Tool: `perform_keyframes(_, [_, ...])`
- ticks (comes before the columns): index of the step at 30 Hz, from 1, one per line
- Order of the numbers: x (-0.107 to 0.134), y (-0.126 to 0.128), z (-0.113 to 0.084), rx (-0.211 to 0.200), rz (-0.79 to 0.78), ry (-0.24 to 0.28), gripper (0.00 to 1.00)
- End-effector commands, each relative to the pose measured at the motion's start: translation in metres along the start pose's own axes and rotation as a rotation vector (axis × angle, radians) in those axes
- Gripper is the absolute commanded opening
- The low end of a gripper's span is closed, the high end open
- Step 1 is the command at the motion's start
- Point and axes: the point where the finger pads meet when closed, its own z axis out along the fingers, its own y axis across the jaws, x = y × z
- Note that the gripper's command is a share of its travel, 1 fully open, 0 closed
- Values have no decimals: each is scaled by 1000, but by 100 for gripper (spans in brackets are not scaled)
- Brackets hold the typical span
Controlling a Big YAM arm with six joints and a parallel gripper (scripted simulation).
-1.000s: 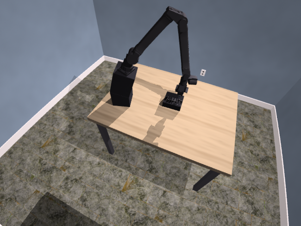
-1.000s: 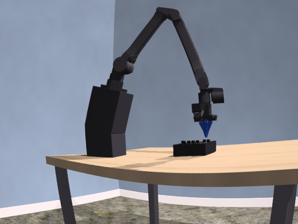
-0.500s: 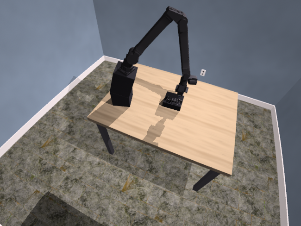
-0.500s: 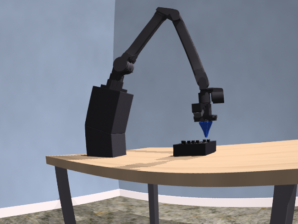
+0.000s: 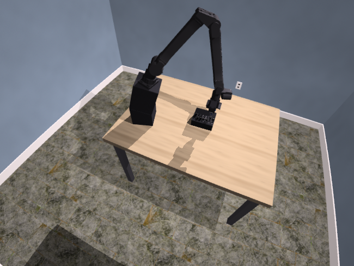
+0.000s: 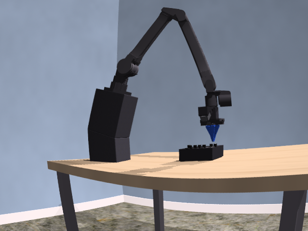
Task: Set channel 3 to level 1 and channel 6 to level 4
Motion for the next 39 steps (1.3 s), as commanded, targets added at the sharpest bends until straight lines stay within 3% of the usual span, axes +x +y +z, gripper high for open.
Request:
perform_keyframes(1, [10,7,3,-12,0,4,0])
perform_keyframes(39, [10,7,15,-17,0,6,0])
